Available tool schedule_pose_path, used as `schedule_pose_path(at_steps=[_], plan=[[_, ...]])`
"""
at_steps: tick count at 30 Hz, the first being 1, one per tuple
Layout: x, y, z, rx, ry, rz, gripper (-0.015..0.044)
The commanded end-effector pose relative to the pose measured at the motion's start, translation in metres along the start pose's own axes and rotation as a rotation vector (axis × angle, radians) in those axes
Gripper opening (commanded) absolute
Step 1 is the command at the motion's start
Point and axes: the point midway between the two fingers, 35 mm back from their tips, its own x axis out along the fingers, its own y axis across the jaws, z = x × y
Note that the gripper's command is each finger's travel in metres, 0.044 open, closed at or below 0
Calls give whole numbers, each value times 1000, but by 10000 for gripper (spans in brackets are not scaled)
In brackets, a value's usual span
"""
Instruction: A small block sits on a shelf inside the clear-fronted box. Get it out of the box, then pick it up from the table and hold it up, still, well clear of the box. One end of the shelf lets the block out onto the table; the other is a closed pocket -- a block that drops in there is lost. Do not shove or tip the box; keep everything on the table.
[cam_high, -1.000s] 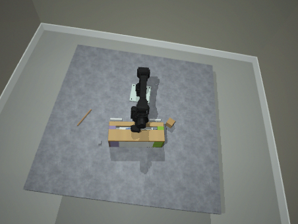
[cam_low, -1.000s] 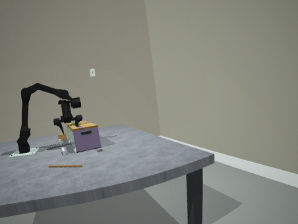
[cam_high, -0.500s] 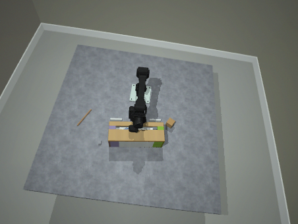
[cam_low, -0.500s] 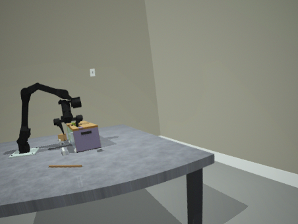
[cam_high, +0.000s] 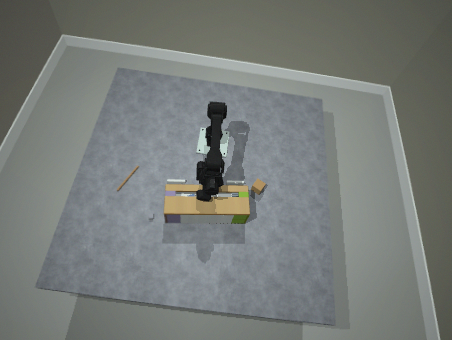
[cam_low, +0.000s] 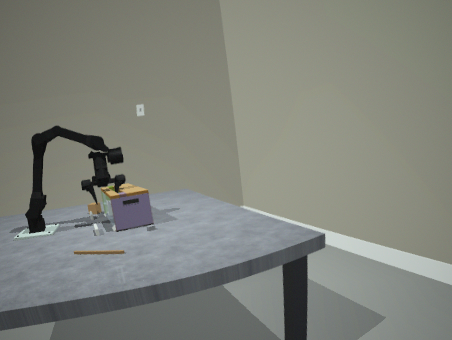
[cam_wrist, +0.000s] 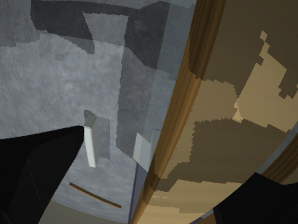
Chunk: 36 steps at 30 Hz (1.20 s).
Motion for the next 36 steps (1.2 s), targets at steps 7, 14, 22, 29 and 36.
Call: schedule_pose_path(at_steps=[7, 14, 22, 29, 36], plan=[[3, 0, -9, 2, 2, 1, 400], [5, 0, -15, 2, 2, 1, 400], [8, 0, -23, 2, 3, 1, 400], [10, 0, -30, 2, 4, 1, 400], [12, 1, -36, 2, 5, 1, 400]])
